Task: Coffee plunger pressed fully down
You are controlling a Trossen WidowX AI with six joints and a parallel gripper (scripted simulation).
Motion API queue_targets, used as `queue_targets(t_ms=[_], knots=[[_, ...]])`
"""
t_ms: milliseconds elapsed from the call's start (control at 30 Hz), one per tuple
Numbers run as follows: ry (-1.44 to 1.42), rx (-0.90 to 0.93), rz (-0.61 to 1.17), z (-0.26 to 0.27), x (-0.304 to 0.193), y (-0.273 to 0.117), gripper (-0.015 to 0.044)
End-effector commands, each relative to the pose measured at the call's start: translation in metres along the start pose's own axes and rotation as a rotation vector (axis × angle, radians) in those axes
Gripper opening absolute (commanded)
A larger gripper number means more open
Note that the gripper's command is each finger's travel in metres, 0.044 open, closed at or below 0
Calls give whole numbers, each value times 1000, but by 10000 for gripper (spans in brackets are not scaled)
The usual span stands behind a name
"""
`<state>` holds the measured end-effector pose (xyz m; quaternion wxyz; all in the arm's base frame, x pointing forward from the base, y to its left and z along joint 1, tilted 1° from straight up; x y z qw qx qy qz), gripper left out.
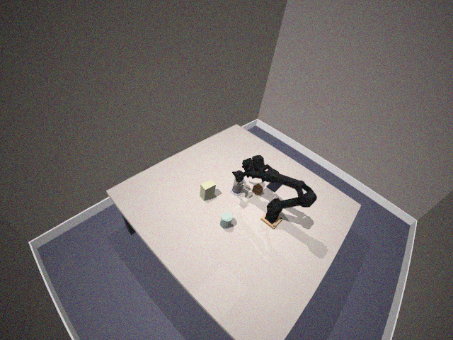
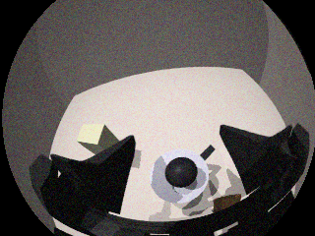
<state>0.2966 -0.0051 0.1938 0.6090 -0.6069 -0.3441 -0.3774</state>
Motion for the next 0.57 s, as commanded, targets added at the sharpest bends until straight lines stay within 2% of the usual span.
queue_targets(t_ms=[0, 133, 533], knots=[[-4, -2, -14, 2, 30, -30, 440], [-9, 0, -7, 4, 47, -61, 440], [-9, 0, -7, 4, 45, -59, 440]])
Point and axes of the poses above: the point midway between the two fingers, 35 mm back from their tips, its own y axis out along the fingers, its own z axis across the jaws, x = y × z, the point moved 1 cm from there along -y, back along the fingers, and after that the axes turned 2 degrees about y, right-handed, at the moved point
